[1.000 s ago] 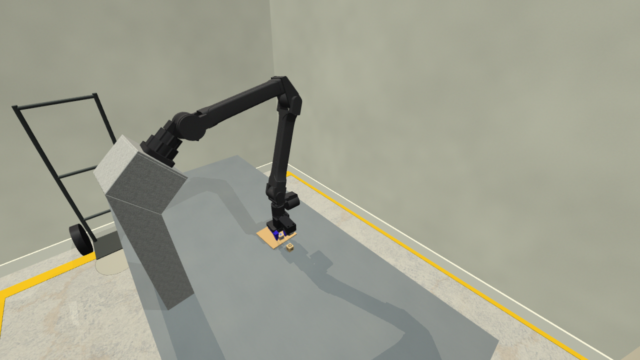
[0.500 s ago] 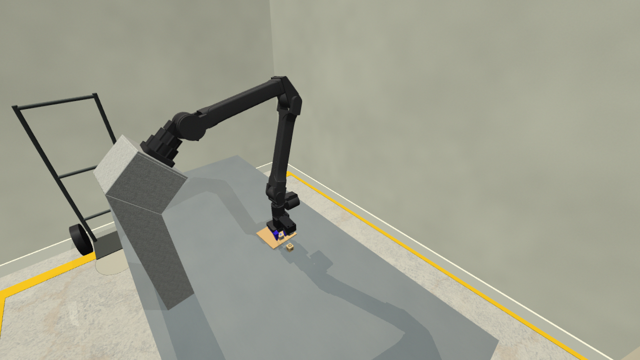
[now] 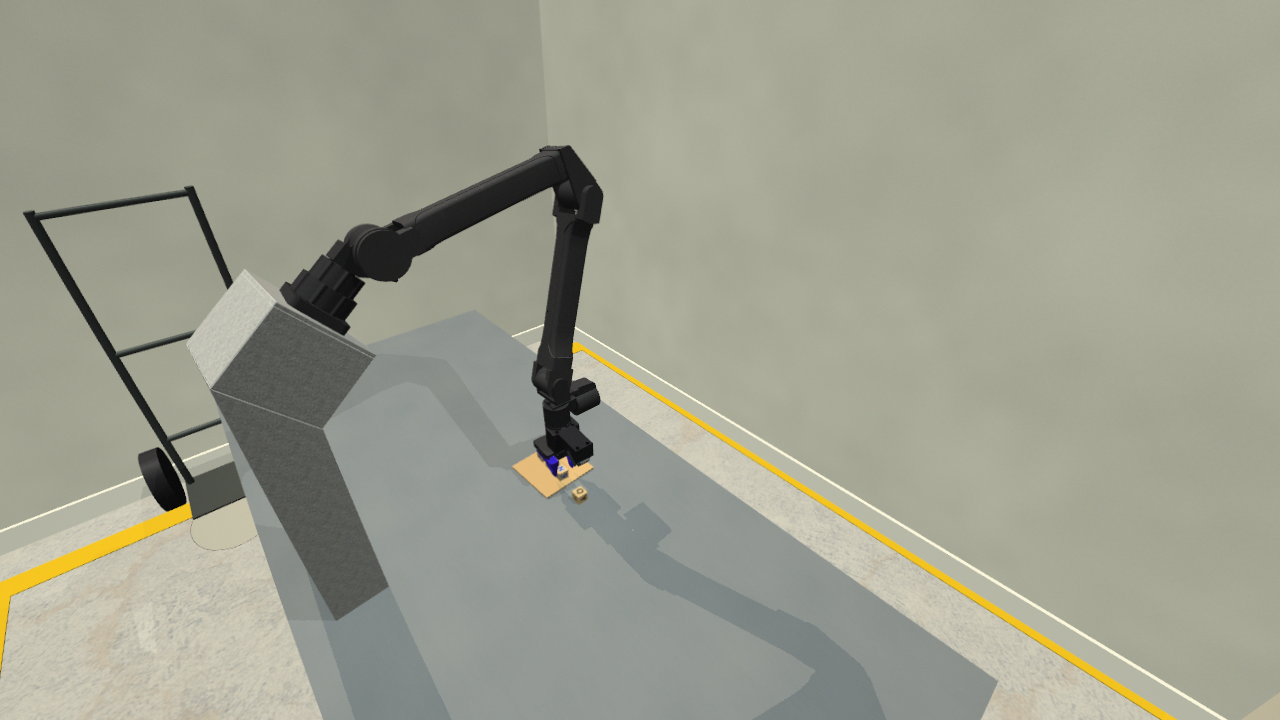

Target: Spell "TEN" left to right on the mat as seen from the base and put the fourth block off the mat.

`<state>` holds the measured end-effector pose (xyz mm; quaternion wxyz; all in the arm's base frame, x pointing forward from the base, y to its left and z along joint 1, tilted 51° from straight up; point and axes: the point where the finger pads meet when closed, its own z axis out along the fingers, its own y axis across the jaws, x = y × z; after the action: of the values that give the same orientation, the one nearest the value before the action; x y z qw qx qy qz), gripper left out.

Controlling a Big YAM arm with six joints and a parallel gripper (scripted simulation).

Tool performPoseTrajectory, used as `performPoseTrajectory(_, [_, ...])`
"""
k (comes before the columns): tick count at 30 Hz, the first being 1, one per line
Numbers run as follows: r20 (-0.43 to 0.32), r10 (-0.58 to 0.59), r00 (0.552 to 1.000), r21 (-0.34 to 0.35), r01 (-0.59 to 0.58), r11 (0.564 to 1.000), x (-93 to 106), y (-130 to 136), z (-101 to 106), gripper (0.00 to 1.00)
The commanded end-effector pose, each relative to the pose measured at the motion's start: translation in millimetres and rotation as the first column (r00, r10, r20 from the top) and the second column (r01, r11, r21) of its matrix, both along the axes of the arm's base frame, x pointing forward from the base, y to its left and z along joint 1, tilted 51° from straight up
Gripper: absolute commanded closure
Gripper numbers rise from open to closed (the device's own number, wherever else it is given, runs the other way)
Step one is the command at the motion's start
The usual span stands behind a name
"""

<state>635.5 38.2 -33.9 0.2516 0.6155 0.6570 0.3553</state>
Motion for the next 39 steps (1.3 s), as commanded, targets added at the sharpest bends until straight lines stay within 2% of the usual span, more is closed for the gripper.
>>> performPoseTrajectory(1, [-0.013, 0.000, 1.000, -0.001, 0.000, 1.000, -12.8, -1.5, 4.2, 0.53])
performPoseTrajectory(3, [-0.013, 0.000, 1.000, -0.001, 0.000, 1.000, -12.8, -1.5, 4.2, 0.53])
performPoseTrajectory(4, [-0.046, -0.002, 0.999, -0.002, 0.001, 1.000, -19.6, -3.0, -16.5, 0.53])
performPoseTrajectory(6, [-0.010, -0.004, 1.000, -0.003, 0.004, 1.000, -15.8, -5.6, 7.4, 0.53])
performPoseTrajectory(10, [-0.010, -0.009, 1.000, -0.006, 0.009, 1.000, -20.4, -11.3, 11.1, 0.53])
performPoseTrajectory(20, [-0.026, -0.008, 1.000, -0.008, 0.008, 1.000, -31.4, -13.1, 9.7, 0.53])
performPoseTrajectory(22, [-0.009, -0.008, 1.000, -0.007, 0.008, 1.000, -30.5, -13.4, 19.2, 0.53])
performPoseTrajectory(26, [-0.009, -0.008, 1.000, -0.007, 0.008, 1.000, -33.0, -13.9, 21.3, 0.53])
performPoseTrajectory(29, [-0.030, -0.009, 1.000, -0.007, 0.008, 1.000, -36.4, -14.1, 10.3, 0.53])
performPoseTrajectory(34, [-0.009, -0.008, 1.000, -0.007, 0.008, 1.000, -32.6, -14.0, 21.0, 0.53])
performPoseTrajectory(39, [-0.019, -0.009, 1.000, -0.007, 0.009, 1.000, -34.1, -14.0, 15.2, 0.53])
